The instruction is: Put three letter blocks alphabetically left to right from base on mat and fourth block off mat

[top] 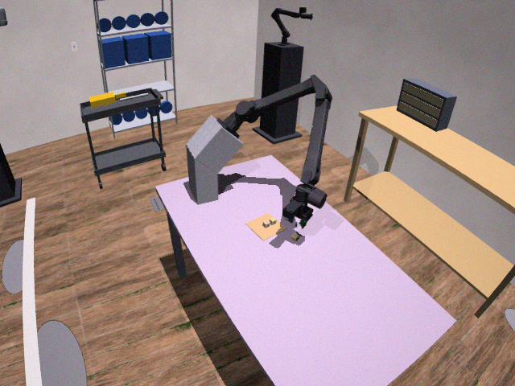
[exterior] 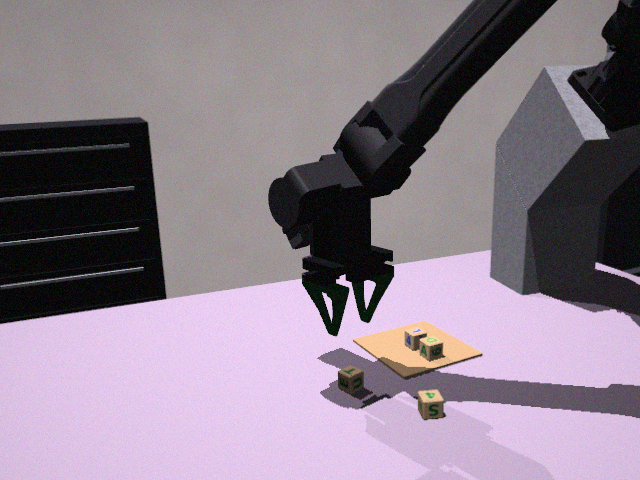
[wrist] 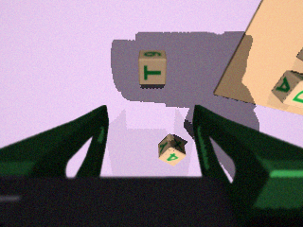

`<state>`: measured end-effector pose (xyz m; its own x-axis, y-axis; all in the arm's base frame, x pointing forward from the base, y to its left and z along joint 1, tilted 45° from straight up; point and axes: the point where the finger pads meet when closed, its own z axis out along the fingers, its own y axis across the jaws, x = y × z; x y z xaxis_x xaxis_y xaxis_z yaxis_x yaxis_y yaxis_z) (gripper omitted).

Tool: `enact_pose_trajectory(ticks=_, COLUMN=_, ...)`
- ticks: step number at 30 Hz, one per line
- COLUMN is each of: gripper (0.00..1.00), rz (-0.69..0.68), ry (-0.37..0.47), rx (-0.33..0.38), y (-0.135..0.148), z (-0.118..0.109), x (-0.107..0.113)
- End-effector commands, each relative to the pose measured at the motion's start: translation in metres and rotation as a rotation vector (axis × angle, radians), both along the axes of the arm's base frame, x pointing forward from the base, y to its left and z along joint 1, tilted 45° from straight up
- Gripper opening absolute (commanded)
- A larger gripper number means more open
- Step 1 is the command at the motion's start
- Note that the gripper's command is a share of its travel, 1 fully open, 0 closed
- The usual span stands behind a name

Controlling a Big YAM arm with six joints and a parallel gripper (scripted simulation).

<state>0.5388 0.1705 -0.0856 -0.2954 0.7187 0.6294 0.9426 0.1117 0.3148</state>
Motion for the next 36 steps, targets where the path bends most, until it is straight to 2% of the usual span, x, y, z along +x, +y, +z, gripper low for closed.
enact_pose_trajectory(ticks=1, gripper=0.60, rz=0.010, ry=0.001, rx=-0.006, y=0.003, z=-0.004, x=0.002)
enact_pose_trajectory(ticks=21, gripper=0.60, rz=0.004, ry=-0.012, rx=-0.001, y=0.009, z=-0.003, x=0.008)
enact_pose_trajectory(ticks=36, gripper=0.60, rz=0.003, ry=-0.011, rx=-0.001, y=0.019, z=-0.014, x=0.010)
